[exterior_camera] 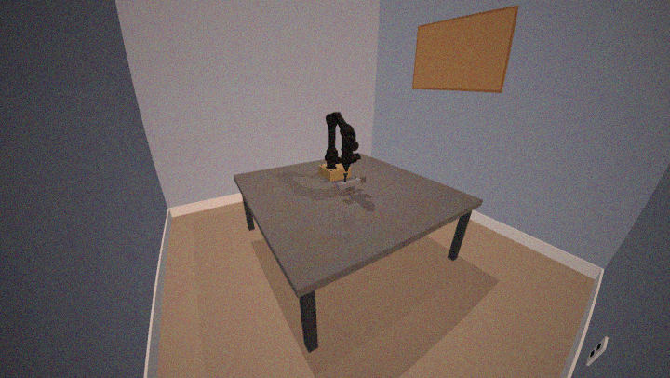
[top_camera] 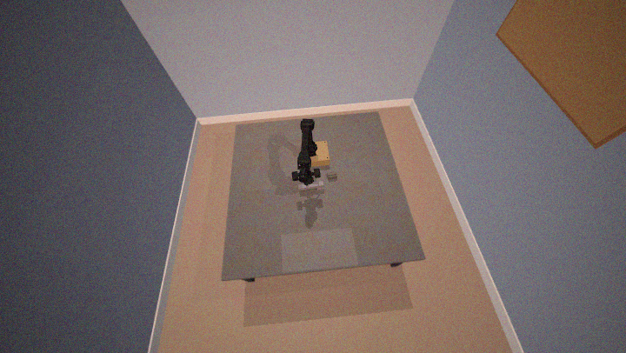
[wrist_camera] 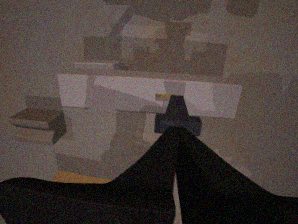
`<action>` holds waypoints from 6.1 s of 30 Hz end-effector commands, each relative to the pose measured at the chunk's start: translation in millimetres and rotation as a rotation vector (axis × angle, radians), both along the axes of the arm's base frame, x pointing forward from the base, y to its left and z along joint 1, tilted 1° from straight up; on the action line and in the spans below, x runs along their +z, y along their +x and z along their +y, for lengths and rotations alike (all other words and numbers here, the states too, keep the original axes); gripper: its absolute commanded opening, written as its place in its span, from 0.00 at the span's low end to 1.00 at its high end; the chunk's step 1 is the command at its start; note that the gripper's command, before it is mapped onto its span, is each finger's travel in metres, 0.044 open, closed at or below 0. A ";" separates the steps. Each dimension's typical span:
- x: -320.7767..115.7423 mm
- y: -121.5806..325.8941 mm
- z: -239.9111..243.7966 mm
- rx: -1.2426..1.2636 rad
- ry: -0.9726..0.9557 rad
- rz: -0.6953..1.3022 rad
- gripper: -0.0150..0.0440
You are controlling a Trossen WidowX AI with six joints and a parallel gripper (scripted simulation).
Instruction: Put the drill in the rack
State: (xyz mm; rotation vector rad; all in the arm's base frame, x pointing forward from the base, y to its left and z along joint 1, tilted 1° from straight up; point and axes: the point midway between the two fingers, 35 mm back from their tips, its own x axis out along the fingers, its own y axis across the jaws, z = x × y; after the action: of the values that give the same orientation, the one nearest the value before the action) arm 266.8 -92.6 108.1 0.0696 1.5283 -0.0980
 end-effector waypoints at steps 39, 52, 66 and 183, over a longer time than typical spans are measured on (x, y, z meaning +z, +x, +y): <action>-29.0 -0.2 -3.3 0.018 -0.012 0.010 0.25; -34.7 -3.1 -3.2 0.018 -0.012 0.010 0.25; 34.3 0.6 -1.6 0.018 -0.012 0.009 0.83; -126.5 15.6 157.7 1.588 -0.055 0.038 0.25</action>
State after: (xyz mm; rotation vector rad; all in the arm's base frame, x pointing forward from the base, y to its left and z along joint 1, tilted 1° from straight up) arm 279.9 60.2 -19.6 -1.1744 1.2436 1.1159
